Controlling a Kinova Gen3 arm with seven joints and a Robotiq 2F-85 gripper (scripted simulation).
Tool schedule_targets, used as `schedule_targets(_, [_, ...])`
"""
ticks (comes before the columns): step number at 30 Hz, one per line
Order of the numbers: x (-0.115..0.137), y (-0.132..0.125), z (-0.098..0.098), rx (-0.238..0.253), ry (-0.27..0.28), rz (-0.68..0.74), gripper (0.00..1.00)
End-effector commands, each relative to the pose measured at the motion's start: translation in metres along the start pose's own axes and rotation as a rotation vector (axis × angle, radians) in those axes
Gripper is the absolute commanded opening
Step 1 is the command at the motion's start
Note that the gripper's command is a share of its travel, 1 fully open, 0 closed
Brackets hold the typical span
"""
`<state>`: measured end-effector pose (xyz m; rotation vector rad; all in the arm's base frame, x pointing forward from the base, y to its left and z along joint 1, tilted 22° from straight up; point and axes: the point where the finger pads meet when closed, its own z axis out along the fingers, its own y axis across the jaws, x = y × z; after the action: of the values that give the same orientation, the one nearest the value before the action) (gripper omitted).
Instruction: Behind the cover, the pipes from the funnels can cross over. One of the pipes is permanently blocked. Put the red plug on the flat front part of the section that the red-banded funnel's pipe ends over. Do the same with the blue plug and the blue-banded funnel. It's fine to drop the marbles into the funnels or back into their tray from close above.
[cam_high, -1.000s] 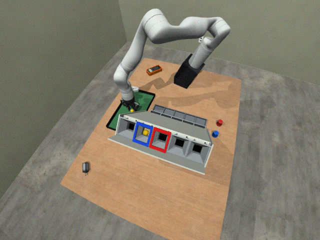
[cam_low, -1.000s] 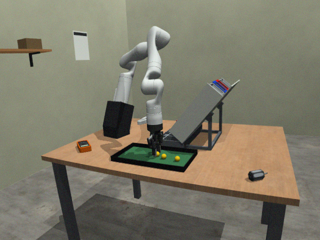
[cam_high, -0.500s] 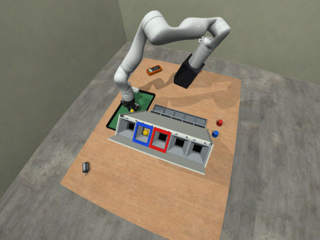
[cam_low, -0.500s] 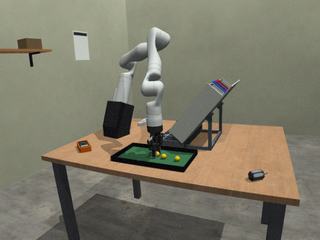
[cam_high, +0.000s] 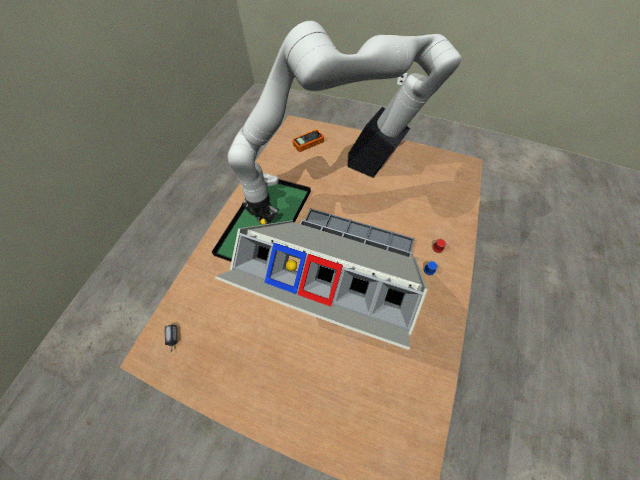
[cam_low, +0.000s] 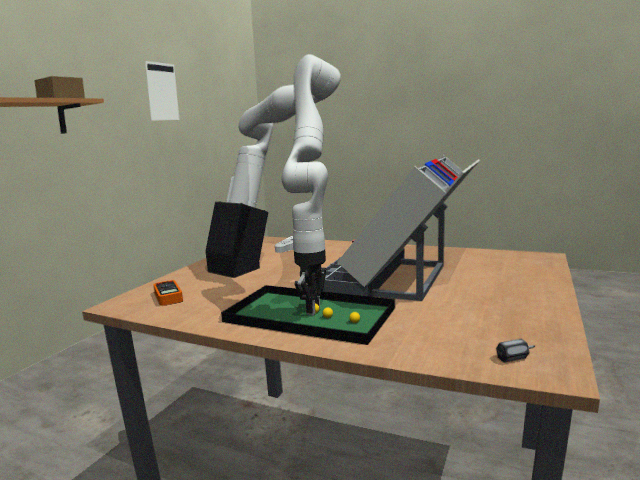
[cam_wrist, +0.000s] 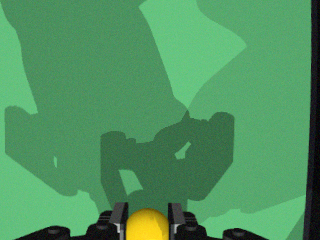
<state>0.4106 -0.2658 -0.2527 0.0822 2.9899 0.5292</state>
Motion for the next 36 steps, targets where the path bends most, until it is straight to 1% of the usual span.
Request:
schedule_targets(1, [-0.001,-0.001,-0.001,0.001,-0.001,0.0,0.0])
schedule_targets(21, [-0.001,-0.001,-0.001,0.002,-0.002,0.0,0.0])
schedule_targets(22, [-0.002,-0.002,-0.071,0.002,-0.002,0.0,0.0])
schedule_targets(24, [-0.002,-0.002,-0.075,0.002,-0.002,0.0,0.0])
schedule_targets(25, [-0.002,-0.002,-0.081,0.002,-0.002,0.0,0.0])
schedule_targets(26, [-0.003,-0.003,-0.091,0.002,-0.002,0.0,0.0])
schedule_targets(29, [-0.003,-0.004,-0.129,0.002,-0.002,0.0,0.0])
schedule_targets(30, [-0.003,-0.004,-0.135,0.002,-0.002,0.0,0.0])
schedule_targets(36, [-0.003,-0.004,-0.135,0.002,-0.002,0.0,0.0])
